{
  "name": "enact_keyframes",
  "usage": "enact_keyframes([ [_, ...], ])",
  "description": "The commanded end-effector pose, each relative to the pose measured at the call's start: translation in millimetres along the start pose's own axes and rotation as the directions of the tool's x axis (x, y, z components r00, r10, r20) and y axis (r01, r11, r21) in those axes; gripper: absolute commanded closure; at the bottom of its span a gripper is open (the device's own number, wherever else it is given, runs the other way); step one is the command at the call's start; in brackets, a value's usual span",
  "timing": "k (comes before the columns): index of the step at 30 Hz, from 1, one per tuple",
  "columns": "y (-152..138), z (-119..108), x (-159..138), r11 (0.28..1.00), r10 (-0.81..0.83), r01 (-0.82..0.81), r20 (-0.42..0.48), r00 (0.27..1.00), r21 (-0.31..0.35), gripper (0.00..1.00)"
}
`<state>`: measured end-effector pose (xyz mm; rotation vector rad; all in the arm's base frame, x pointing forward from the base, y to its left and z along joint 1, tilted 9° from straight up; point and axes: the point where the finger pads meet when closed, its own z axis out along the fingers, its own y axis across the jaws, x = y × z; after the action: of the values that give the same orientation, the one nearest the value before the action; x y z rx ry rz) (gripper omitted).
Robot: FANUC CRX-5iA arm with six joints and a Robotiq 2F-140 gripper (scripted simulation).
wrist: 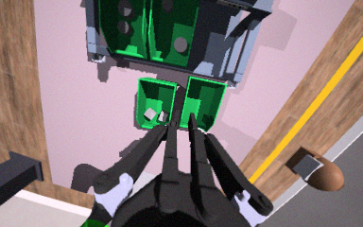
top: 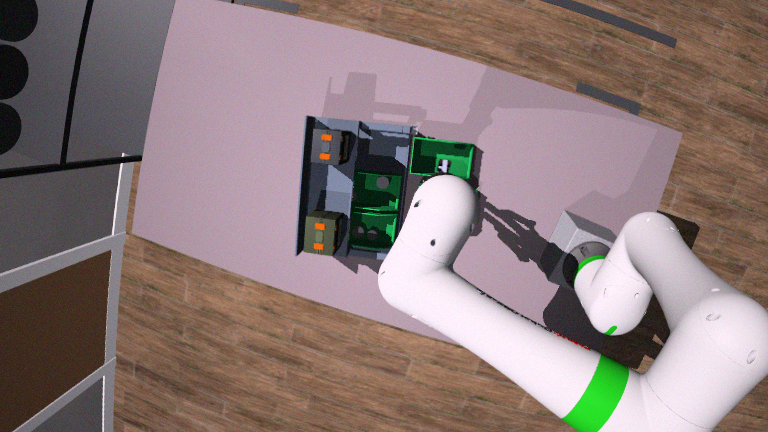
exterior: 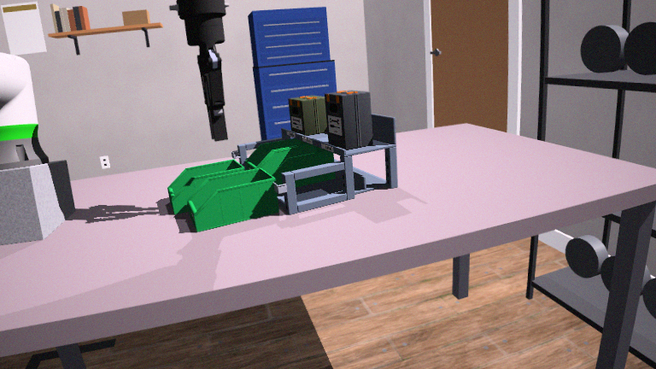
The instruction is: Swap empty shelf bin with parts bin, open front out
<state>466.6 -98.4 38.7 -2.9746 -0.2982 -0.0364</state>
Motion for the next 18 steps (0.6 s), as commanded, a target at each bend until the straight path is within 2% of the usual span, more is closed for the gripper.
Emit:
enact_keyframes([
  [1, 0.3, -0.8, 0.5, 1.000, 0.000, 0.000, -0.001, 1.000, -0.001, 0.76],
  [18, 0.4, 2.4, 0.5, 1.000, -0.001, 0.001, -0.001, 1.000, -0.001, 0.76],
])
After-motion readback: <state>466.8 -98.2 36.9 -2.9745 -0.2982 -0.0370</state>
